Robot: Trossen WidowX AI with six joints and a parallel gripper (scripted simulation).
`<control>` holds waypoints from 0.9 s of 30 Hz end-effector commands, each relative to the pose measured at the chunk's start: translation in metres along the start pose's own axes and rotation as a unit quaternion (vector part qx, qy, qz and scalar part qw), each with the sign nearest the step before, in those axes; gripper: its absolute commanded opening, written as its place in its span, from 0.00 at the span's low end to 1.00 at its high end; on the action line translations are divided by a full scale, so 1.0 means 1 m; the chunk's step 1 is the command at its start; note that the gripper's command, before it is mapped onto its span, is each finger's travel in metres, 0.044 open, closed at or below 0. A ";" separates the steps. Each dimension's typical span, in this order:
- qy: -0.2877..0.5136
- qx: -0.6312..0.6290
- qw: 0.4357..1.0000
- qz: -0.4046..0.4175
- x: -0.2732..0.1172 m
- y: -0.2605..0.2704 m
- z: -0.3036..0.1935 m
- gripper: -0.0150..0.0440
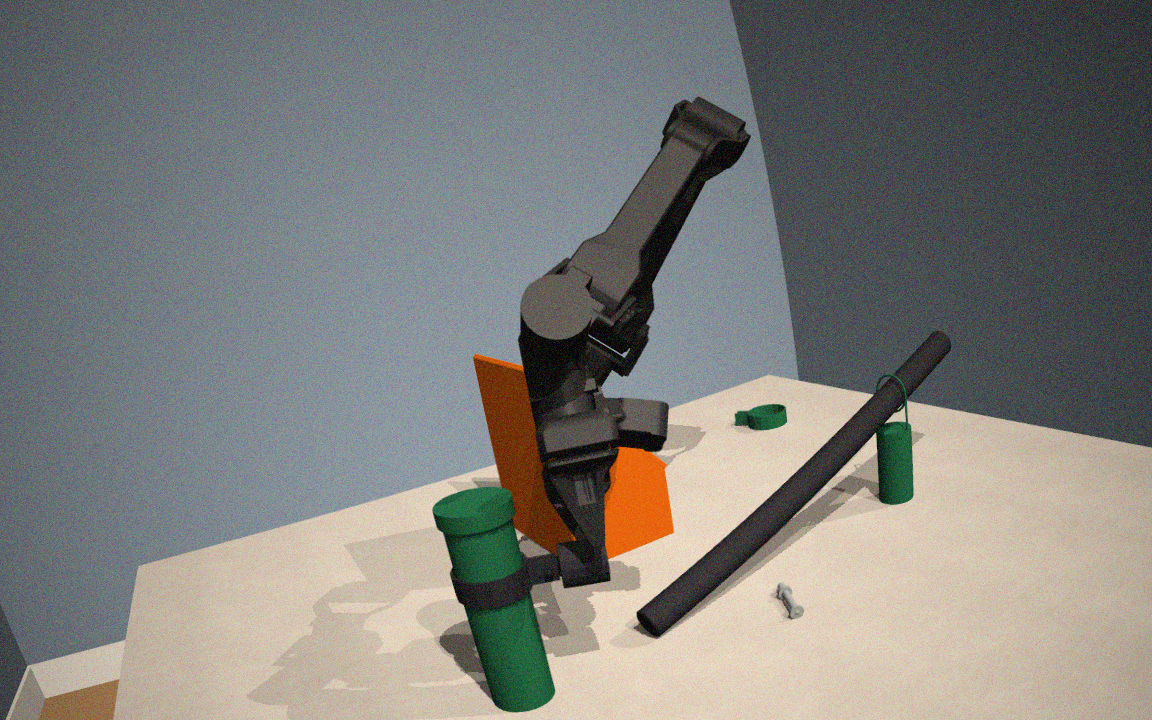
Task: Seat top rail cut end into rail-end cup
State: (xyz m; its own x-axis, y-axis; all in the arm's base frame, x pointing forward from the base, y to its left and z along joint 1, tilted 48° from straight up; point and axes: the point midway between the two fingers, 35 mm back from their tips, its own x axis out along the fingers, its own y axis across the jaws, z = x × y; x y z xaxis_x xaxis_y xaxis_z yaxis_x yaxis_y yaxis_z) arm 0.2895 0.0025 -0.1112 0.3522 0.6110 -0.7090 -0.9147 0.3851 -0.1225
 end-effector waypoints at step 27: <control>0.000 0.005 1.000 0.003 0.040 0.005 0.000 0.78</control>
State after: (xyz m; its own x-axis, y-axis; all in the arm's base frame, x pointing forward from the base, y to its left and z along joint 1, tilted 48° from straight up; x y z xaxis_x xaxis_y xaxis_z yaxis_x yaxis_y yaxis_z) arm 0.2999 0.0281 -0.1371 0.3519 0.6165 -0.7043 -0.9150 0.3850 -0.1202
